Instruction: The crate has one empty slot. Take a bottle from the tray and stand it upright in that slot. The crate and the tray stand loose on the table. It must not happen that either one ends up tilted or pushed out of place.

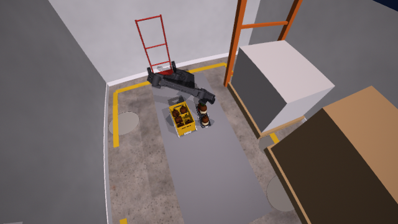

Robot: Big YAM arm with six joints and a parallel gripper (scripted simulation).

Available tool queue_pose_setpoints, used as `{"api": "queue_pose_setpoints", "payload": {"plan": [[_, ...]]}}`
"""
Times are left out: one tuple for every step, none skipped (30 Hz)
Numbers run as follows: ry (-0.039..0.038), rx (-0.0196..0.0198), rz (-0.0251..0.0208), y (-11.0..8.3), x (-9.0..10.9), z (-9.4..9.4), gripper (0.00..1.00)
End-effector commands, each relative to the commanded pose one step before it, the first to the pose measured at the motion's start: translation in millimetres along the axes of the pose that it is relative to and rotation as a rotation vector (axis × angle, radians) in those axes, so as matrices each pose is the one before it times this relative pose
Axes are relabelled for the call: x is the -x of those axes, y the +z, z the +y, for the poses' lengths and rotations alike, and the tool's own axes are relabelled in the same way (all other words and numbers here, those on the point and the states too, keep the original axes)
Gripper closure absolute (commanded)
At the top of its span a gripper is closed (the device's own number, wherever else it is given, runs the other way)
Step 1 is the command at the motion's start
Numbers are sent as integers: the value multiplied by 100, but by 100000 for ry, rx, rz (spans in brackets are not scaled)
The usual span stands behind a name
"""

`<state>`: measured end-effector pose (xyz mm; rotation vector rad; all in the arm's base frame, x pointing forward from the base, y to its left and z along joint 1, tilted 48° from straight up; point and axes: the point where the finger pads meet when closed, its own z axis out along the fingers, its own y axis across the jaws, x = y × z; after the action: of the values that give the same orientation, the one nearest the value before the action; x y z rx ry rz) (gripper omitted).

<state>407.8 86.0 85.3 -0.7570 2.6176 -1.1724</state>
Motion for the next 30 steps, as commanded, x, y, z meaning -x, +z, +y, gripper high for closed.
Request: {"api": "queue_pose_setpoints", "payload": {"plan": [[3745,-409,-5624,-2636,1936,-1203,100],[5,9,-5,-94,4,-1,100],[5,9,-5,-99,4,-1,100],[5,12,-5,-104,5,0,100],[6,13,-5,-108,5,0,100],[6,13,-6,-112,5,0,100],[6,13,-6,-116,4,-1,100],[6,15,-6,-119,5,0,100],[6,17,-6,-122,5,0,100],[6,17,-6,-124,5,0,100],[6,17,-6,-125,4,0,100],[6,19,-6,-127,5,1,100],[6,20,-6,-127,5,1,100],[6,20,-5,-127,5,1,100],[0,0,0,0,0,0,100],[0,0,0,0,0,0,100],[6,19,-5,-127,4,0,100],[6,23,-5,-126,5,1,100],[6,22,-5,-124,5,1,100],[5,21,-5,-122,4,1,100],[5,21,-4,-120,4,1,100],[5,23,-4,-117,5,2,100],[5,22,-4,-113,4,1,100],[5,21,-4,-109,4,1,100],[4,20,-3,-105,3,1,100],[4,22,-3,-100,4,2,100],[4,20,-3,-95,3,2,100],[4,19,-3,-90,3,2,100],[3,17,-2,-84,3,1,100],[3,16,-2,-78,2,1,100]]}}
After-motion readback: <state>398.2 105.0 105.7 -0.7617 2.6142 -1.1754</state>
